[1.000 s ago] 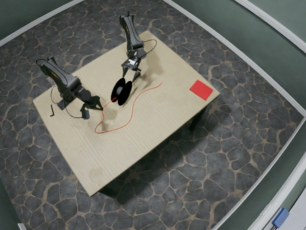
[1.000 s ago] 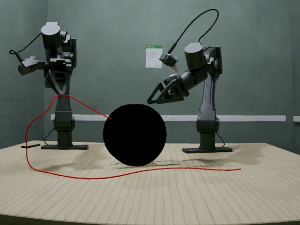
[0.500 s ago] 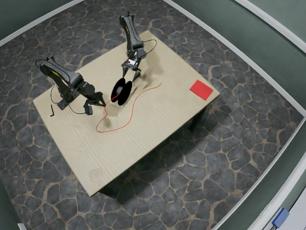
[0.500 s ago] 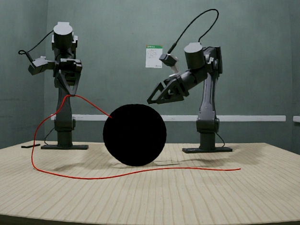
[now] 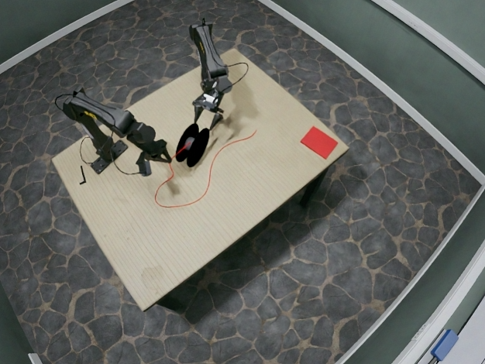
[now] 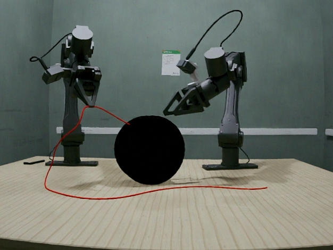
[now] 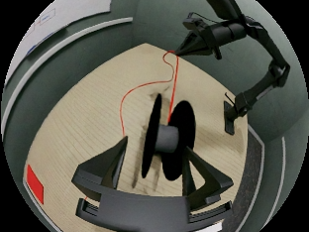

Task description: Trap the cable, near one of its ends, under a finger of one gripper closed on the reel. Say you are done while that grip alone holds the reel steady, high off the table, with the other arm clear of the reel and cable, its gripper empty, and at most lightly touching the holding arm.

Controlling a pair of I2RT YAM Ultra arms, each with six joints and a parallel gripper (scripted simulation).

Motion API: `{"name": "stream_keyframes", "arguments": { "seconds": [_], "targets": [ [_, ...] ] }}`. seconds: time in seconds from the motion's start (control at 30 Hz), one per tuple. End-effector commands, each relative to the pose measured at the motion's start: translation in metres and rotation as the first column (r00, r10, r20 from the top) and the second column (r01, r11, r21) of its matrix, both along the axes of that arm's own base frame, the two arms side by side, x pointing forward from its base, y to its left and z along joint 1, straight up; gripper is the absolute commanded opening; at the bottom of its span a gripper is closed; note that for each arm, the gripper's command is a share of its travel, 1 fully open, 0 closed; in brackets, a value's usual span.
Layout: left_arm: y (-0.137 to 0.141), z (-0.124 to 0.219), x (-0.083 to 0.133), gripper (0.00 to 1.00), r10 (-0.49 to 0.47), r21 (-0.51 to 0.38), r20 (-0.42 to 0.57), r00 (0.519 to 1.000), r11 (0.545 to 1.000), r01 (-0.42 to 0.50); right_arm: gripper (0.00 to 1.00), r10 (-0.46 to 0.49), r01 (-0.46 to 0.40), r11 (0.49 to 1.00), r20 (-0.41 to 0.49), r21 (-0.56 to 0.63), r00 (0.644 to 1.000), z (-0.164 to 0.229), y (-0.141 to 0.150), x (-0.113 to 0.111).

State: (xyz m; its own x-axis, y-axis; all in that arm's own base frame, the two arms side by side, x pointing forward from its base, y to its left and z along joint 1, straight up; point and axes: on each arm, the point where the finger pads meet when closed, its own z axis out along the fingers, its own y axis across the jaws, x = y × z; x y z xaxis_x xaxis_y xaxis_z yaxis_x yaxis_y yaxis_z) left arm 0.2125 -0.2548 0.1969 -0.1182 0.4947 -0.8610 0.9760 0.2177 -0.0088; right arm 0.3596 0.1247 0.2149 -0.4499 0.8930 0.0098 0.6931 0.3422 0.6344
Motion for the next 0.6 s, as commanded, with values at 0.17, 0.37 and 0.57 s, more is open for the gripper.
{"name": "stream_keyframes", "arguments": {
  "seconds": [0.17, 0.37, 0.57],
  "targets": [
    [-0.002, 0.017, 0.001, 0.75, -0.007, -0.022, 0.03, 1.0, 1.0, 0.008, 0.0, -0.031, 0.031, 1.0, 0.031, 0.0, 0.999, 0.007, 0.005, -0.001],
    [-0.001, 0.018, 0.002, 0.75, -0.006, -0.024, 0.034, 0.999, 1.0, 0.007, 0.0, -0.04, 0.04, 0.999, 0.013, -0.006, 0.999, 0.001, 0.011, -0.001],
    [0.0, 0.02, 0.003, 0.75, -0.002, -0.025, 0.038, 0.999, 1.0, 0.003, 0.0, -0.031, 0.031, 1.0, 0.036, 0.004, 0.999, 0.011, 0.034, 0.0]
  ]
}}
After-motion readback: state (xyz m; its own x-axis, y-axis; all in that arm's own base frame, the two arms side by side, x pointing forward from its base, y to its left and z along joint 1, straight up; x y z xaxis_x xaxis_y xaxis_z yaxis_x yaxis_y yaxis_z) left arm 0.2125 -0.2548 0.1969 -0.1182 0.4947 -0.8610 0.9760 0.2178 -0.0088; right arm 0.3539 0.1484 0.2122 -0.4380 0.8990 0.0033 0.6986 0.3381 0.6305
